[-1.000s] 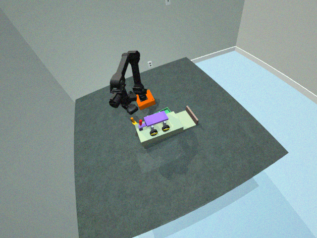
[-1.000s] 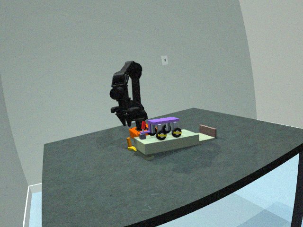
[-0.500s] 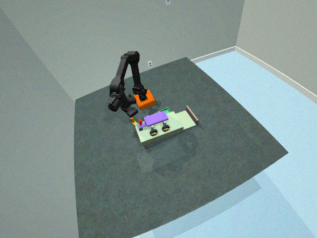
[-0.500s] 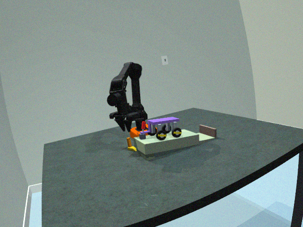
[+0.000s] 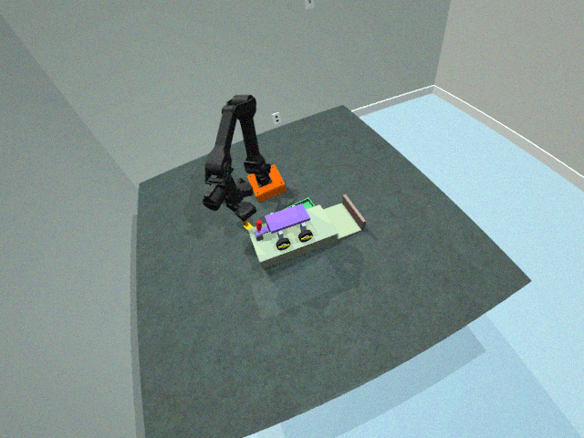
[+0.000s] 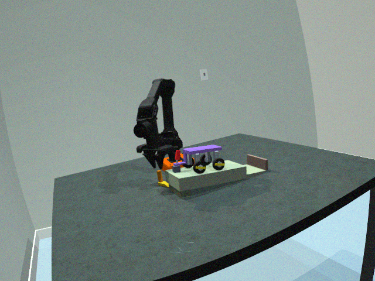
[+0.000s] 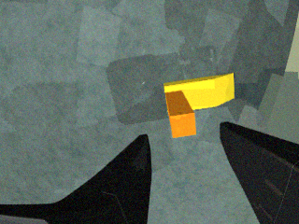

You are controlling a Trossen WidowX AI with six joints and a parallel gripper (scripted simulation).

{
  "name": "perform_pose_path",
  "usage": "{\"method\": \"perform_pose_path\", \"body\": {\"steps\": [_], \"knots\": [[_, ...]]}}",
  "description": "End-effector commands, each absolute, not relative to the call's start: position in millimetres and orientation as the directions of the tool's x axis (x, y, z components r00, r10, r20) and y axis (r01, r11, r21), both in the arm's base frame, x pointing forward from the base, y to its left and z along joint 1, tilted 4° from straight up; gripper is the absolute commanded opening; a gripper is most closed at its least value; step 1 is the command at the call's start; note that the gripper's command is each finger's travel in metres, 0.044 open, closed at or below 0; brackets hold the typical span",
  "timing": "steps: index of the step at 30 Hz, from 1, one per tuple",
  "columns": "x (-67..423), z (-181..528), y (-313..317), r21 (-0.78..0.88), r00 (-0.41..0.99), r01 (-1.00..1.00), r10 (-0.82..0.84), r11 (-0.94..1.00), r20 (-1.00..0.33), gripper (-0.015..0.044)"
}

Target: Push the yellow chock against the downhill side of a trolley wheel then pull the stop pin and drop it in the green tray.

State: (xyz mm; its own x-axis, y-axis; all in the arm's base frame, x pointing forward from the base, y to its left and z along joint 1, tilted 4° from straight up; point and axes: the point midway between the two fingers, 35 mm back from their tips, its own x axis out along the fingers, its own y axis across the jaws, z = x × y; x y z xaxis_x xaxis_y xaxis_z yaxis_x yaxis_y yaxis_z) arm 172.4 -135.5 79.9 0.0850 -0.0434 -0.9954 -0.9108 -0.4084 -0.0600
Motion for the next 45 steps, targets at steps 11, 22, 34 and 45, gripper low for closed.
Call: {"method": "perform_pose_path", "body": {"steps": [11, 22, 34, 45], "knots": [[175, 57, -135, -0.065, 0.088, -0.909, -0.038, -0.411, -0.995, 0.019], [176, 47, -136, -0.064, 0.088, -0.909, -0.038, -0.411, -0.995, 0.019], [177, 30, -136, -0.064, 0.088, -0.91, -0.038, -0.411, -0.995, 0.019], [176, 33, -137, -0.059, 0.083, -0.909, -0.041, -0.413, -0.996, 0.0019]]}}
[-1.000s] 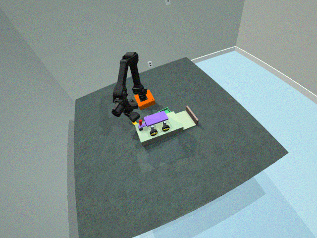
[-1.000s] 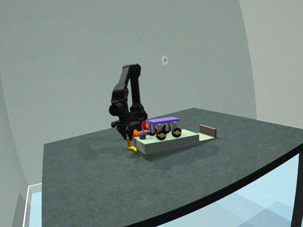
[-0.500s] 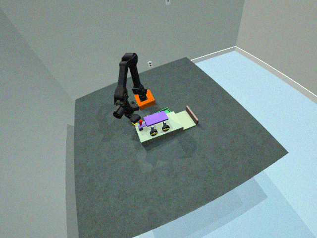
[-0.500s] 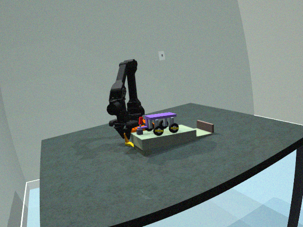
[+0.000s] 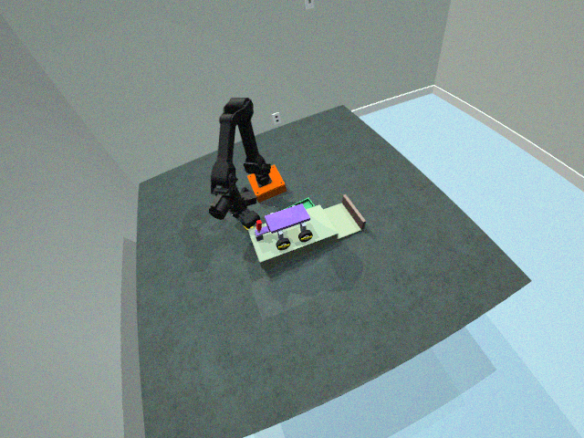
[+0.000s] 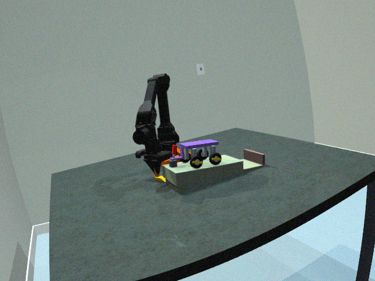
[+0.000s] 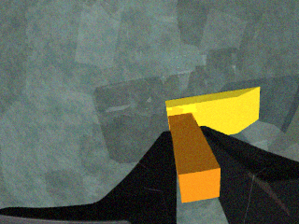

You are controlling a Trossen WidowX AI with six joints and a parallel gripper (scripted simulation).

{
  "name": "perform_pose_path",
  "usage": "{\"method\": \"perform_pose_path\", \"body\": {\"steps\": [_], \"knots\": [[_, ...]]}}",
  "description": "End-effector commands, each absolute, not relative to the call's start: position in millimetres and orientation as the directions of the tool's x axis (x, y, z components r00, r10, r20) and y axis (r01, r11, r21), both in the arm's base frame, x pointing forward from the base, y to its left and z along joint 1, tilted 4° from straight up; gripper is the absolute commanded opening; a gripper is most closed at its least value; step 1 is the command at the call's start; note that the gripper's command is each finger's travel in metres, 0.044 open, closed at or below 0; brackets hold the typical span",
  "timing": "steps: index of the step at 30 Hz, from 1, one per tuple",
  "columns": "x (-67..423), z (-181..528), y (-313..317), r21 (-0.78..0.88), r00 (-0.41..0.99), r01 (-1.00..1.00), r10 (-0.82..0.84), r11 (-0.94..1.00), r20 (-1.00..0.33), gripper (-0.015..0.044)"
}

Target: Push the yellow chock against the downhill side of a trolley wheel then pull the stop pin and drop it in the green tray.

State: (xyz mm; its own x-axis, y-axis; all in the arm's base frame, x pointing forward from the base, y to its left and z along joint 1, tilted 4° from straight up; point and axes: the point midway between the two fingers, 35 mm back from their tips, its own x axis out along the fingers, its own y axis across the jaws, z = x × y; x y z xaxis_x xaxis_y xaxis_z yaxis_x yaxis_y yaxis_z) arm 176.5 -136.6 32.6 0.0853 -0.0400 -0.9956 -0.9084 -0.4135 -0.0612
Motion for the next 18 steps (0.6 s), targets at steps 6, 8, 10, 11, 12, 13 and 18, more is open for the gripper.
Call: {"method": "perform_pose_path", "body": {"steps": [6, 8, 10, 11, 12, 13, 18], "knots": [[174, 50, -136, -0.063, 0.087, -0.909, -0.039, -0.411, -0.995, 0.0], [173, 56, -135, -0.064, 0.087, -0.909, -0.038, -0.411, -0.995, 0.0], [172, 62, -134, -0.064, 0.087, -0.909, -0.038, -0.411, -0.995, 0.0], [171, 66, -134, -0.064, 0.087, -0.909, -0.038, -0.411, -0.995, 0.0], [171, 69, -134, -0.064, 0.087, -0.91, -0.038, -0.411, -0.995, 0.0], [171, 73, -134, -0.064, 0.087, -0.91, -0.038, -0.411, -0.995, 0.0], [169, 89, -133, -0.064, 0.087, -0.91, -0.038, -0.411, -0.995, 0.0]]}}
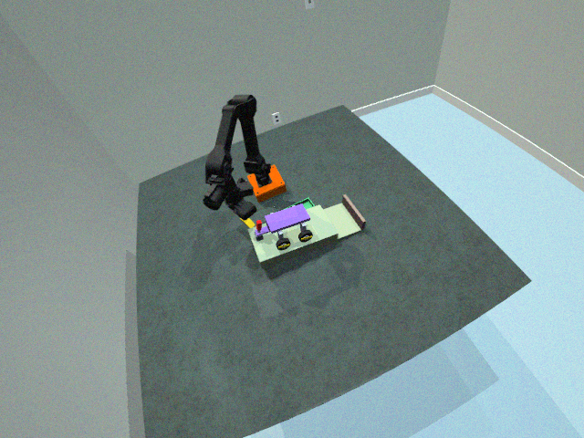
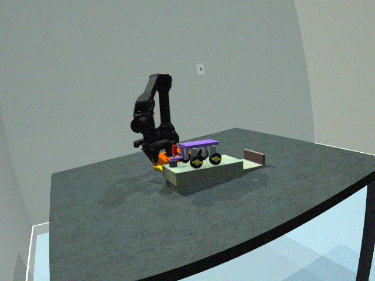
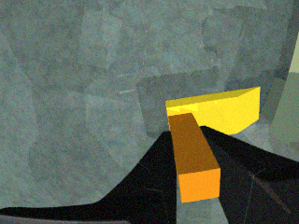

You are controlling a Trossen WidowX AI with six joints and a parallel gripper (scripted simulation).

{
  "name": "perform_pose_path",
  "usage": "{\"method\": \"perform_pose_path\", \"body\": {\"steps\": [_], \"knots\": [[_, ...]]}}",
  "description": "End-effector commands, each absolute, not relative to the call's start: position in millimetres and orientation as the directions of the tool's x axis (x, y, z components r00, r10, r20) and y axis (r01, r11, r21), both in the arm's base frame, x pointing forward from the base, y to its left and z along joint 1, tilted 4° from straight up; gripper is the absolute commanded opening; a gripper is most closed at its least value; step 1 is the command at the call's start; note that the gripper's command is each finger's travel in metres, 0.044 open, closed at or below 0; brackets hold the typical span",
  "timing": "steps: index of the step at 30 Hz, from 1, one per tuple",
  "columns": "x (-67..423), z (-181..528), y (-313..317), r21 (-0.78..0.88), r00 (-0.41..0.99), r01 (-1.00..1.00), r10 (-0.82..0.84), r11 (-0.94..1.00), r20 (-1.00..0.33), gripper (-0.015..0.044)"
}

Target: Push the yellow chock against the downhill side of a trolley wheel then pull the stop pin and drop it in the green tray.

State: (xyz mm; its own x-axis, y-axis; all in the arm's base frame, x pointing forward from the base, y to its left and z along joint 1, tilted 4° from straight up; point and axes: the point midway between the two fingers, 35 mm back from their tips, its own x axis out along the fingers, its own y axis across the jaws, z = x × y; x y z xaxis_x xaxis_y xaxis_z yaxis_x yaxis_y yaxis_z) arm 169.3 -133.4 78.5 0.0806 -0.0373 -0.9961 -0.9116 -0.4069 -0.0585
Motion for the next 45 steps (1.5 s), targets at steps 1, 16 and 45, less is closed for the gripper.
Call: {"method": "perform_pose_path", "body": {"steps": [1, 16, 45], "knots": [[169, 93, -133, -0.064, 0.087, -0.91, -0.038, -0.411, -0.995, 0.0], [165, 143, -132, -0.064, 0.087, -0.91, -0.038, -0.411, -0.995, 0.0], [164, 178, -131, -0.086, 0.087, -0.995, -0.038, -0.041, -0.995, 0.0]]}}
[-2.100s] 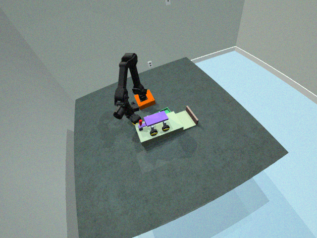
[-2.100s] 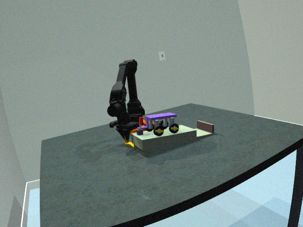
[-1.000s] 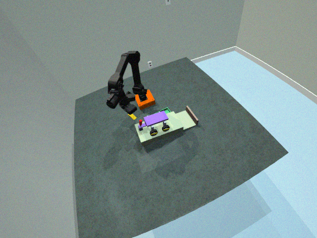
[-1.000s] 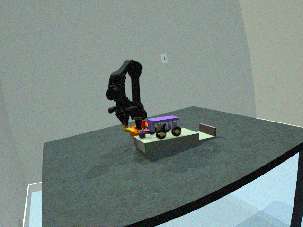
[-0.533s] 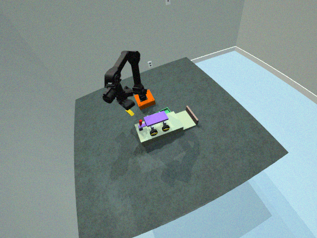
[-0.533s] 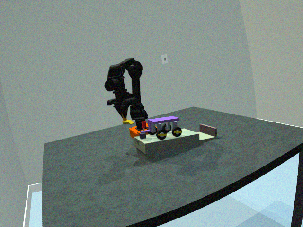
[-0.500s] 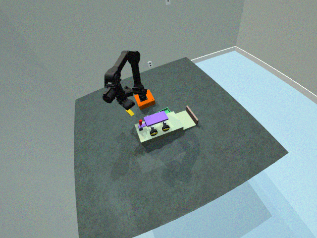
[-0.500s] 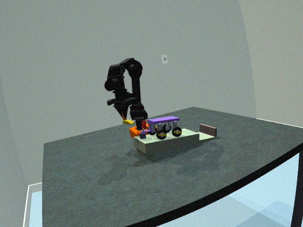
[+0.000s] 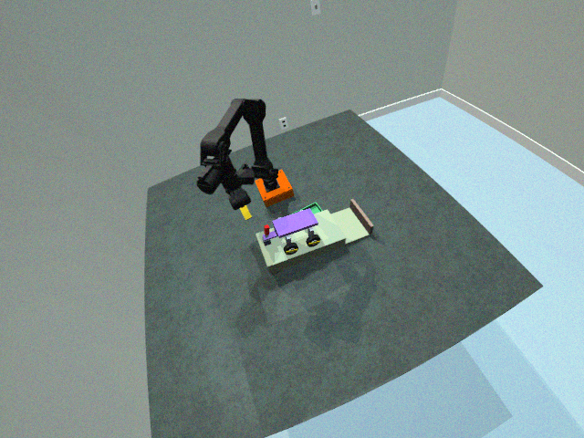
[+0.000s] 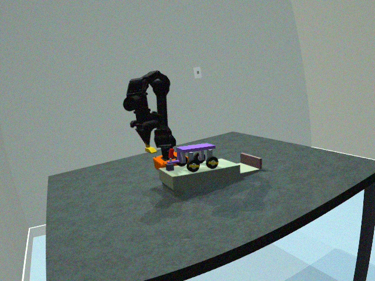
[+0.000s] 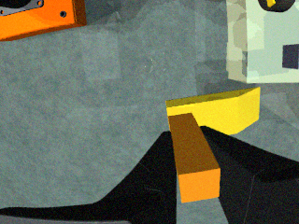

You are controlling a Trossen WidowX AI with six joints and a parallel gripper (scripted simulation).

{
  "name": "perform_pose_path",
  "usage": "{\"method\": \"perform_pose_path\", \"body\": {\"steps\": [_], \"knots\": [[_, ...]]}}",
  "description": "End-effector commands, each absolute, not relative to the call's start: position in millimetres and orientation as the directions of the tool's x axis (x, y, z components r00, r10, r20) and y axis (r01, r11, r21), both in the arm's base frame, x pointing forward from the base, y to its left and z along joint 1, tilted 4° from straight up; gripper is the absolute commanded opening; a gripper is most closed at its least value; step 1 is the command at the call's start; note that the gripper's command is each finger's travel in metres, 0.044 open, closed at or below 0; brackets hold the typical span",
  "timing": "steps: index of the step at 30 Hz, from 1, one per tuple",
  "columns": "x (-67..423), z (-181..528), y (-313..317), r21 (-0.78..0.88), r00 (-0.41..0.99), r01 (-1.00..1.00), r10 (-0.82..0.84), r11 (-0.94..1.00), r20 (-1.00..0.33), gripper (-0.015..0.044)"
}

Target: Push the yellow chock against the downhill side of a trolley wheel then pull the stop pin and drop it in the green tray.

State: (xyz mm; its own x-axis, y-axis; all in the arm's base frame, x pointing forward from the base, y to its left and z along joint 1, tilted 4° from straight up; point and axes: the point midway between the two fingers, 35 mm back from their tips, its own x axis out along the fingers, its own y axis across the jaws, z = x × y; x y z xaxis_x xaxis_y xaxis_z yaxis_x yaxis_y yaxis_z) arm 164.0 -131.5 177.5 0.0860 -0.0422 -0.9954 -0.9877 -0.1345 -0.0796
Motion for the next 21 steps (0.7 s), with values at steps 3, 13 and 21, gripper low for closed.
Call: {"method": "perform_pose_path", "body": {"steps": [3, 13, 21], "knots": [[164.3, 177.7, -130.8, -0.09, 0.087, -0.994, -0.038, 0.062, -0.995, 0.0], [164.3, 177.7, -130.8, -0.095, 0.087, -0.914, -0.039, 0.394, -0.995, 0.0], [164.3, 177.7, -130.8, -0.092, 0.087, -0.777, -0.039, 0.622, -0.995, 0.0]]}}
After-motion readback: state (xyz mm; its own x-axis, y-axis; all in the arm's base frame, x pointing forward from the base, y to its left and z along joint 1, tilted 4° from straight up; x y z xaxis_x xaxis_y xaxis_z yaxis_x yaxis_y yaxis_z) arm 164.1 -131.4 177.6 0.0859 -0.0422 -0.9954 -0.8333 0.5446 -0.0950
